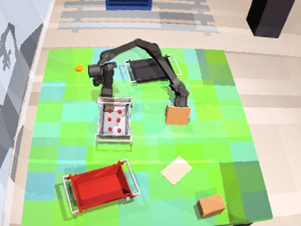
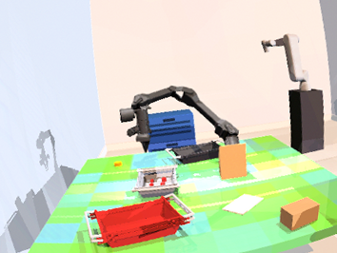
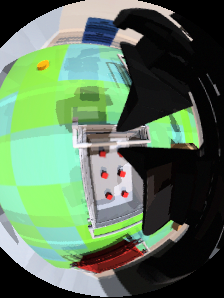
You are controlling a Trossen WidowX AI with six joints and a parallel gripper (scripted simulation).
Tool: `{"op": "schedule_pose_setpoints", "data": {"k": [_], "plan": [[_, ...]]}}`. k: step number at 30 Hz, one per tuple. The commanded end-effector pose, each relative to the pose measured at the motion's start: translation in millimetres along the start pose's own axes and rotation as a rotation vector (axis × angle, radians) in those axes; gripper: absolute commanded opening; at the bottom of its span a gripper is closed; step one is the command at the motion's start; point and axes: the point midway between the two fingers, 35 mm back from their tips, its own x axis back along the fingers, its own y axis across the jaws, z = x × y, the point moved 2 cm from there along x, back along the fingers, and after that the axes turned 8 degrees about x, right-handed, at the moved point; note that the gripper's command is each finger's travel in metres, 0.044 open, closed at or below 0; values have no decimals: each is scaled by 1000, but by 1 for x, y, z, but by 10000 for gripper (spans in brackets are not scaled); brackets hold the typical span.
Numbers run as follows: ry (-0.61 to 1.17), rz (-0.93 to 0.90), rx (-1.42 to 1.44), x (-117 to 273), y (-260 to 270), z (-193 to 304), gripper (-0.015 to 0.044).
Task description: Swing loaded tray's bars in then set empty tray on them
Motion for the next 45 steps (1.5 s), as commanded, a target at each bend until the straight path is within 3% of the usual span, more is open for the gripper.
{"op": "schedule_pose_setpoints", "data": {"k": [1,13,24,35,45], "plan": [[24,2,41,-15,51,-6,89],[20,-11,0,-51,251,3,89],[20,-11,-2,-58,254,3,89],[20,-9,-2,-112,254,5,89],[20,-9,-2,-90,242,6,89]]}}
